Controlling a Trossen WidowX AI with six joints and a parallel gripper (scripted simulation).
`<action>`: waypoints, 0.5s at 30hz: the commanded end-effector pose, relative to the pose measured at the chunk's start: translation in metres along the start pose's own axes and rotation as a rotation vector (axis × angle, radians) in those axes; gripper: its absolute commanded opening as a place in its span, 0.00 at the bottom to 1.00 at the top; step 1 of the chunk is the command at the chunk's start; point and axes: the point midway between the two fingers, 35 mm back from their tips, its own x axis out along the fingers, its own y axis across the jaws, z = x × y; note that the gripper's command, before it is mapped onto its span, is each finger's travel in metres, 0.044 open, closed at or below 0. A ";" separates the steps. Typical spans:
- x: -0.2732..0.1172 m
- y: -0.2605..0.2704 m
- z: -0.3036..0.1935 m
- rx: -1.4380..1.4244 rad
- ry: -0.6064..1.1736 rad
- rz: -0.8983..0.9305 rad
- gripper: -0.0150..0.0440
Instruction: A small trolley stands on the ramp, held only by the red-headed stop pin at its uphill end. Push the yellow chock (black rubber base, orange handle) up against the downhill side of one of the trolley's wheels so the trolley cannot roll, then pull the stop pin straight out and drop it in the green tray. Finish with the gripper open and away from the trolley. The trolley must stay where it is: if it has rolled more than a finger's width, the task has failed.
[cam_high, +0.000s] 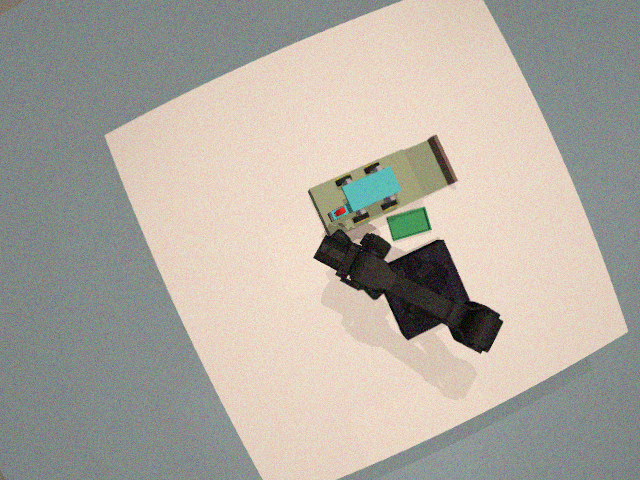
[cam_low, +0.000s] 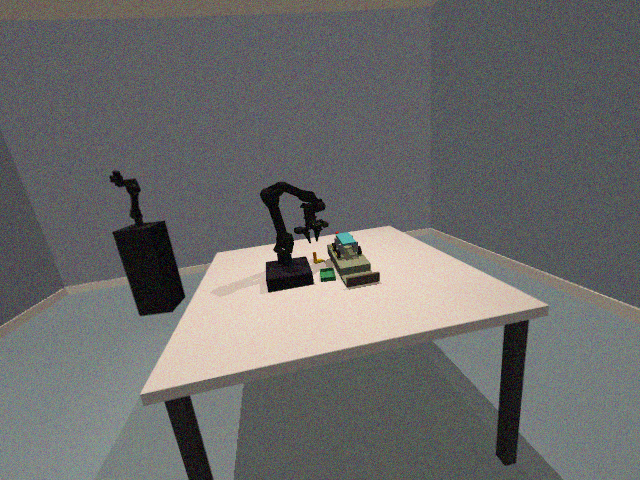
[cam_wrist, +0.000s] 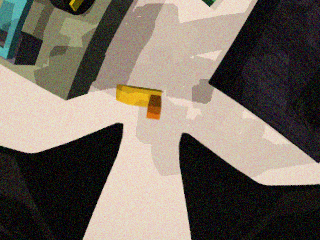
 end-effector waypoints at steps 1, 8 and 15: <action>-0.002 0.001 -0.006 -0.022 0.022 -0.011 0.58; 0.019 0.002 -0.006 -0.022 0.021 -0.011 0.58; 0.040 0.001 -0.007 -0.022 0.021 -0.011 0.58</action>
